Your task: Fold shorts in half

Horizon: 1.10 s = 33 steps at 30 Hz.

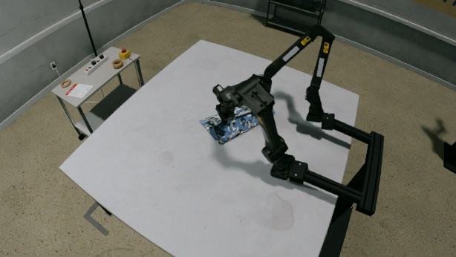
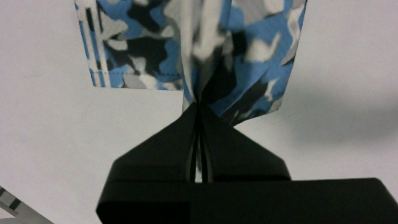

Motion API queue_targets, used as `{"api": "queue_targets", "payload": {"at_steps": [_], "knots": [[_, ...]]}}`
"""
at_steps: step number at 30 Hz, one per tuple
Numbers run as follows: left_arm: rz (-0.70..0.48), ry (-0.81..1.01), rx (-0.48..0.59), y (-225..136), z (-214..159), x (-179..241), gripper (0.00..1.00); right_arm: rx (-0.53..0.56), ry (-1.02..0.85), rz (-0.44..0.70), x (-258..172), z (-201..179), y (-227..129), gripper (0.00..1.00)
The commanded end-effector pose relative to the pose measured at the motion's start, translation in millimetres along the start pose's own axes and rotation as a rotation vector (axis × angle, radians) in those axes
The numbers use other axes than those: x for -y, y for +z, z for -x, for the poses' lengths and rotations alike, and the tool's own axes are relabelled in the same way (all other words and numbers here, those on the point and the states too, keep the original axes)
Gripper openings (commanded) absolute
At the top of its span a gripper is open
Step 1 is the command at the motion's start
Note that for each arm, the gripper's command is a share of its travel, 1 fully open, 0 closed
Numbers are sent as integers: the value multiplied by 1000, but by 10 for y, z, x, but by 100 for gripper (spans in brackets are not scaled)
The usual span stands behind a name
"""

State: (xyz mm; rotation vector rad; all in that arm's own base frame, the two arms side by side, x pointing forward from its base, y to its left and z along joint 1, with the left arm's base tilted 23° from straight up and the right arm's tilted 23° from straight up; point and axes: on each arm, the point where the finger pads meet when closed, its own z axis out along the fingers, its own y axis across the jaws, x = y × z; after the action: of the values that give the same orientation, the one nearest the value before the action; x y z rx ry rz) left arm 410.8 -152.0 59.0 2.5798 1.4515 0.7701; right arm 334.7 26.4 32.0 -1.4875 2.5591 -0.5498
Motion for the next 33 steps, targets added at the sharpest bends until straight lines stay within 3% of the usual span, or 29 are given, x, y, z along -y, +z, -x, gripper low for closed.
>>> {"api": "queue_targets", "payload": {"at_steps": [1,2,10,15,17,18,30,33], "knots": [[50,0,-12,109,-104,-427,0,-4,-14,-2,19,-1,-20,0],[49,3,-11,158,-103,-456,0,27,3,-43,335,106,-13,0],[49,19,-10,390,-101,-623,0,20,21,-38,527,72,197,0],[99,1,-17,91,-148,-729,0,6,-15,-4,241,50,200,0],[98,0,-17,95,-154,-723,0,13,9,-22,372,45,161,0],[72,23,-16,420,-109,-679,0,22,31,-42,593,80,234,0],[133,41,-28,826,-98,-907,0,16,54,-37,830,50,463,0],[184,22,-34,520,-146,-1047,0,1,32,-10,602,4,442,0]]}}
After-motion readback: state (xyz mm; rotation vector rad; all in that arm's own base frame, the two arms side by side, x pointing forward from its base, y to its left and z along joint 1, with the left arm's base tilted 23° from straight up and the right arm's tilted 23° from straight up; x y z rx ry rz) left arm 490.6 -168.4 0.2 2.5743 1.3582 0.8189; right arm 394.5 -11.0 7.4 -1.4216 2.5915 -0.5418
